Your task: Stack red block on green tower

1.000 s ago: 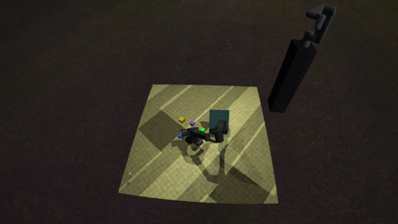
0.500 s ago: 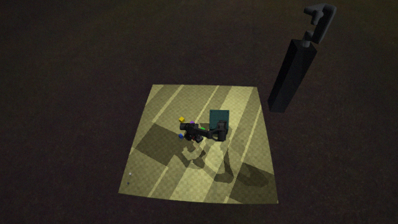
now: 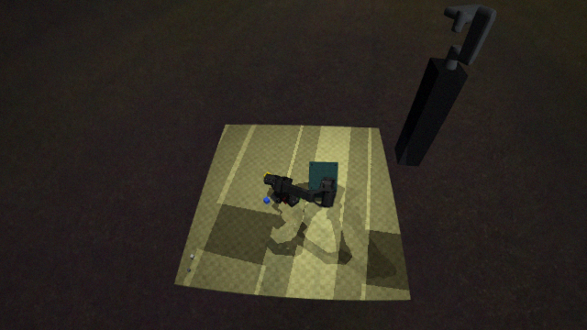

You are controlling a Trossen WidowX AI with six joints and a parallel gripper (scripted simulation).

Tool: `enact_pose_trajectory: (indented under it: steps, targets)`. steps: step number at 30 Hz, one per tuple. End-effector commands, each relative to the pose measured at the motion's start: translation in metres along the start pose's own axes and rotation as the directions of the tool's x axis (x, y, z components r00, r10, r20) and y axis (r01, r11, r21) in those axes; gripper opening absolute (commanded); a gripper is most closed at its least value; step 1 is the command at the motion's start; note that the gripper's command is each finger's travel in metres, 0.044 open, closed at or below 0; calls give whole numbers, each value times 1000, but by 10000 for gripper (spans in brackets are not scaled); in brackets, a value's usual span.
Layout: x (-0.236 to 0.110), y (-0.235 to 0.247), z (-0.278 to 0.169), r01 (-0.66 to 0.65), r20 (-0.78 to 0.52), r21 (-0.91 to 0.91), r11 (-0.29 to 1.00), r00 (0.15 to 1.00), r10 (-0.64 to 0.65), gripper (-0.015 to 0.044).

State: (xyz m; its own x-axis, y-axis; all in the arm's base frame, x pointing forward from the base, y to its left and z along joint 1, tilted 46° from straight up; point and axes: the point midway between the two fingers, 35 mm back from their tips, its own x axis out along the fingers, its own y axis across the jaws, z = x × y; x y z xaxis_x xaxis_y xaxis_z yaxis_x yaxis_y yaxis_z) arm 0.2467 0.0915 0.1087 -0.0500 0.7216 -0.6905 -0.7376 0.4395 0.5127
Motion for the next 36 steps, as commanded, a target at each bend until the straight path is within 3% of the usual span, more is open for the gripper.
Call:
enact_pose_trajectory:
  steps: [1,25,36]
  targets:
    - [-3,0,0,1,-3,-3,1000,1000,-1,0]
    - [-4,-26,-117,4,-9,-1,1000,1000,-4,0]
    - [12,-26,-119,3,-8,-1,1000,1000,-3,0]
